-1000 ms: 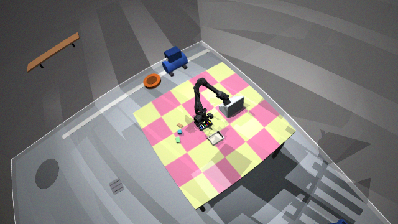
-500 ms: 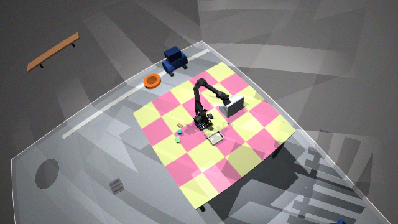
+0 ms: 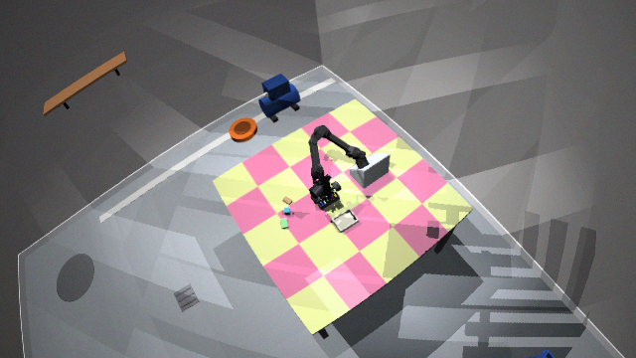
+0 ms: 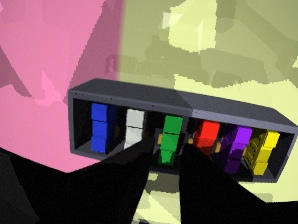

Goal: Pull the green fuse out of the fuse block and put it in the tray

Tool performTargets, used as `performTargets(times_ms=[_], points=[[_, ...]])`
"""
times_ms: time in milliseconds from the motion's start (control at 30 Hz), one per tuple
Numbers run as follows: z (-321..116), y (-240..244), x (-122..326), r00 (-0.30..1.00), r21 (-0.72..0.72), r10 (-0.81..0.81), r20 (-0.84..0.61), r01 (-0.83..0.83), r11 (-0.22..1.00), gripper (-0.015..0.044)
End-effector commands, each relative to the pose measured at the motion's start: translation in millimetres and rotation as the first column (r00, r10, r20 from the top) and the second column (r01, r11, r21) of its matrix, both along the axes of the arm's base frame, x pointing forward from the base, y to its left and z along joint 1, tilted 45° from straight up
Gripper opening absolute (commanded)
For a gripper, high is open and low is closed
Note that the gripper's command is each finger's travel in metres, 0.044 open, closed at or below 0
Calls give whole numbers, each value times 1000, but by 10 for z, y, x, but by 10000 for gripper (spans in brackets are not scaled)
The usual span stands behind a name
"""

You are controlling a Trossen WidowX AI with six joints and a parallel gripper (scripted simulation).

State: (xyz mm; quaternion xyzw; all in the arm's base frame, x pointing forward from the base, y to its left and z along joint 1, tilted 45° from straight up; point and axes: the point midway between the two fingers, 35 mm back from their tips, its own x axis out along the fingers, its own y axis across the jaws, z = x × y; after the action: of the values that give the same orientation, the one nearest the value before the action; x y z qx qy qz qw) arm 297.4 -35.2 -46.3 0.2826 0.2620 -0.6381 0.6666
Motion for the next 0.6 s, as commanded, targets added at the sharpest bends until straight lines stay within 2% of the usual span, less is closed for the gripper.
performTargets(times_ms=[0, 467, 567], points=[[-13, -28, 0, 1000, -5, 3, -4, -3, 1000, 74], [-62, -78, 2, 1000, -6, 3, -4, -3, 1000, 74], [-63, -64, 1, 1000, -1, 0, -1, 0, 1000, 54]])
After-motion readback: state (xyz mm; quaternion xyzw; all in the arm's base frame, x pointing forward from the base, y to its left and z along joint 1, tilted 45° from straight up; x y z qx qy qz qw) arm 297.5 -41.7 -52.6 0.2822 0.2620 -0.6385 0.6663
